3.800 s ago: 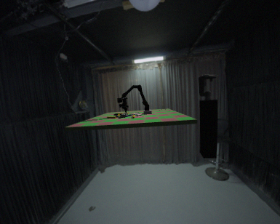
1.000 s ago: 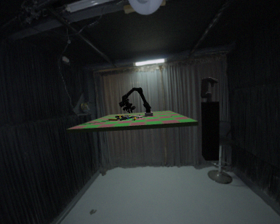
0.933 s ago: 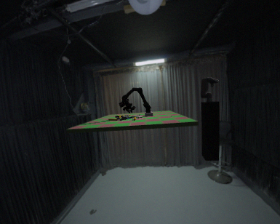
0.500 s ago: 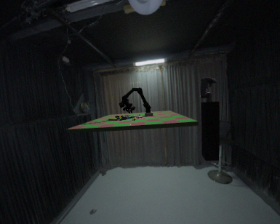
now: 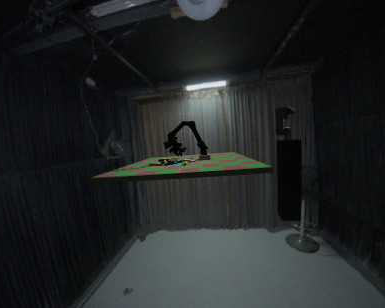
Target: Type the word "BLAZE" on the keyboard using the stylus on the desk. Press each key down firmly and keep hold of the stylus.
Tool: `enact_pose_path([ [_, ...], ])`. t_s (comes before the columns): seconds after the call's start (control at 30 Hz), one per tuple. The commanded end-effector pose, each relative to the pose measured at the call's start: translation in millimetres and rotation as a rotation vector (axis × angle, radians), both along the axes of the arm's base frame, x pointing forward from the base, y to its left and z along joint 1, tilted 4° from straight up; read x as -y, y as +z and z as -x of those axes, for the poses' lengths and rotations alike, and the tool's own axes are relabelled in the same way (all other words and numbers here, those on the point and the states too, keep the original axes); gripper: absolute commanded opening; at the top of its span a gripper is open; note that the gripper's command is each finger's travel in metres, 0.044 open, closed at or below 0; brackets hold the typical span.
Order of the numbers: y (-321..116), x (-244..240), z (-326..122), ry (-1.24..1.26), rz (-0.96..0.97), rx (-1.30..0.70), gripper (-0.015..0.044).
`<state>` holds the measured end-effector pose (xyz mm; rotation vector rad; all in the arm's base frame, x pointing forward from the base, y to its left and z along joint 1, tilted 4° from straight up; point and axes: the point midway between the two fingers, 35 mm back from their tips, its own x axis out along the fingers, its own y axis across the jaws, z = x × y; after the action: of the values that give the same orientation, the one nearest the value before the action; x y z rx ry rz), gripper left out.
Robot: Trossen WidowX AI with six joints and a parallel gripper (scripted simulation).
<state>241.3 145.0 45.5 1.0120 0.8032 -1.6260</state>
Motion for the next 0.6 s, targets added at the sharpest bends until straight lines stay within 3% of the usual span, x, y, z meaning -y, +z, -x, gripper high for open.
enact_pose_path([
  [0.0, -4.3, 1.1, 0.8, -0.004, 0.01, -0.003, 0.015],
  [0.57, -12.4, 0.7, 0.5, -0.004, 0.01, -0.003, 0.015],
])
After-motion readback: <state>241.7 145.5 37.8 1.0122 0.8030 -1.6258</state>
